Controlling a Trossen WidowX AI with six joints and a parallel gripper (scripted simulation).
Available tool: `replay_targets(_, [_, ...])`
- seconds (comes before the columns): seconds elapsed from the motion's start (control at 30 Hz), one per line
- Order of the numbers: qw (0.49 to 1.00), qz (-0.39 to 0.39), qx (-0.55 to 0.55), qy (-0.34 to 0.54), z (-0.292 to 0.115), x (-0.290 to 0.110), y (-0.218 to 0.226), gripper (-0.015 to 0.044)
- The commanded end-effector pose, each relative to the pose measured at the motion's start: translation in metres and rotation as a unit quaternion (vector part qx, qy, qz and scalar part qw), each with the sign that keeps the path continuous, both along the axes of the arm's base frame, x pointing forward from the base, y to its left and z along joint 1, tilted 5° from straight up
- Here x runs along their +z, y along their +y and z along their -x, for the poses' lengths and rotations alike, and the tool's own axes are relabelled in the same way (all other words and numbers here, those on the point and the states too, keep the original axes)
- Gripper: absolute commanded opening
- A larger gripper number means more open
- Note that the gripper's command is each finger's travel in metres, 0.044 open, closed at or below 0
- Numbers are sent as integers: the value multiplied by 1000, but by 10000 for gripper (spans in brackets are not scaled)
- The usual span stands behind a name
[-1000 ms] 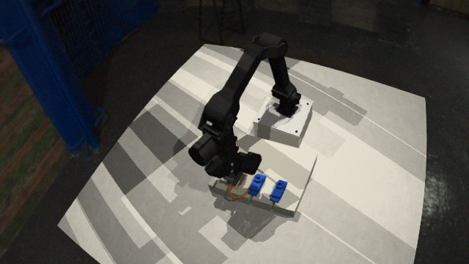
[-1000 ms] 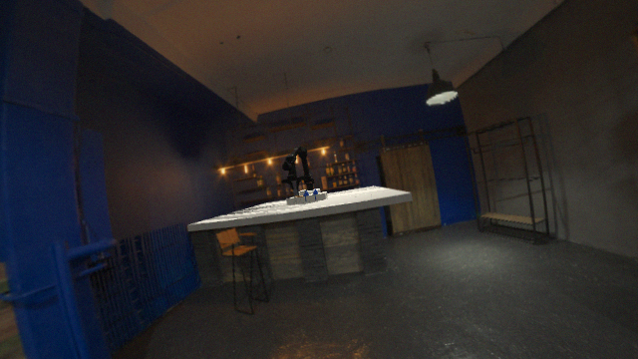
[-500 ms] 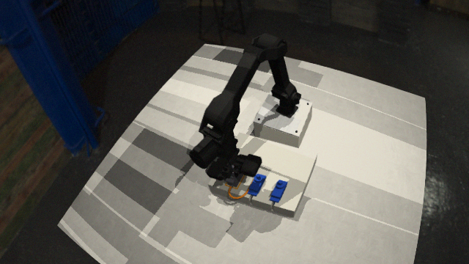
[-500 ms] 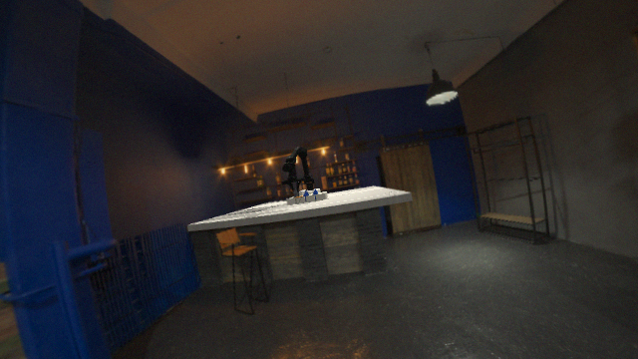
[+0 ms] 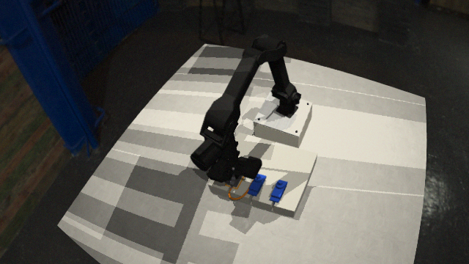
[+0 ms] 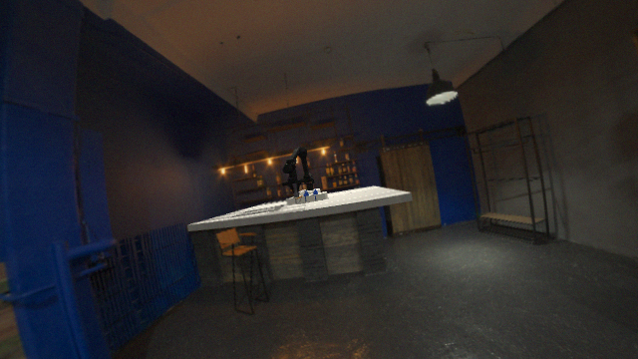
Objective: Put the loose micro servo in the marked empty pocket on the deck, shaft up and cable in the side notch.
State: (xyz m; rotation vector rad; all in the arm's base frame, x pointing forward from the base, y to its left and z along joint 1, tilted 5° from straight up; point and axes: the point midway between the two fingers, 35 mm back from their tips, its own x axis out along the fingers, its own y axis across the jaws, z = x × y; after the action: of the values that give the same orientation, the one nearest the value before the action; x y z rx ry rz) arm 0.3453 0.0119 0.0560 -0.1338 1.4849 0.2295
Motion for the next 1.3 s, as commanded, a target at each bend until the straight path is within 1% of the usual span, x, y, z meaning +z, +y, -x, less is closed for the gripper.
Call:
replay_targets(0.0, [1000,-1,-2,2,1,-4,1,0])
replay_targets(0.97, [1000,-1,-2,3,0,-27,2,0])
replay_targets(1.2, [1000,-1,-2,2,-1,-24,2,184])
replay_targets(1.27, [1000,-1,-2,2,-1,-22,1,187])
